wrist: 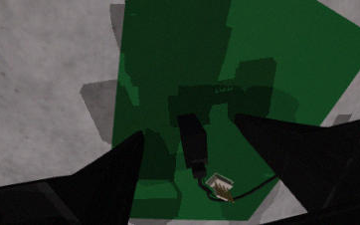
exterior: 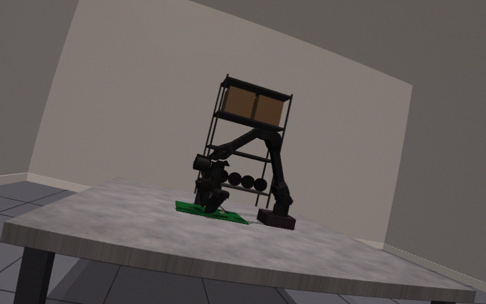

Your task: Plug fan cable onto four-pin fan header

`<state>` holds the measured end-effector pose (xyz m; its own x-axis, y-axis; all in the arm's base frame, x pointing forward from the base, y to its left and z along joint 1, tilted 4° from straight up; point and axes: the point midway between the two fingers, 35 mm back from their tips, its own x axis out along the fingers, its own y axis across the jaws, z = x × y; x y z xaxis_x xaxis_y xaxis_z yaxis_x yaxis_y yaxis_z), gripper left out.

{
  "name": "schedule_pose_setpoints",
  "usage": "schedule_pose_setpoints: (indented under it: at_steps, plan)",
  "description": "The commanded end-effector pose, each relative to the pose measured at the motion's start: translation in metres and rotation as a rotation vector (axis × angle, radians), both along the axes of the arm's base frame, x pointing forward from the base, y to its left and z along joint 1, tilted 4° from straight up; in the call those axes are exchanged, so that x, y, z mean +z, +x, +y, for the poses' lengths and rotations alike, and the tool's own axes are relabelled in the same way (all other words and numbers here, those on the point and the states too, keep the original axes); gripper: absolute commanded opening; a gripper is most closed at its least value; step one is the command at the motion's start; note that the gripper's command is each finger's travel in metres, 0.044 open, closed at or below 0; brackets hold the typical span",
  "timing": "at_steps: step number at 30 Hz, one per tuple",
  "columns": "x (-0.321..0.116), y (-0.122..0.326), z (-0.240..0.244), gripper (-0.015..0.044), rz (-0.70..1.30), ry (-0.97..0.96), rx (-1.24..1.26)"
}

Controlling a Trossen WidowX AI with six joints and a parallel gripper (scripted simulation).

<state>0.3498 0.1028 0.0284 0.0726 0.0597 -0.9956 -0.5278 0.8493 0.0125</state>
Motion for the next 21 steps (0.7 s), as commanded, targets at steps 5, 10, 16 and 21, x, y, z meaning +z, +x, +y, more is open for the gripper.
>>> schedule_pose_setpoints:
  at_steps: [5,10,16,21]
  plan:
    - [-0.0008,-0.0002,0.0,0.0335,0.001,0.0,0.0]
    - [-0.0008,-0.0002,0.0,0.0204,0.001,0.0,0.0]
    - [-0.0008,-0.0002,0.0,0.0046,0.001,0.0,0.0]
    - [0.002,-0.0002,-0.0001,0.0,0.001,0.0,0.0]
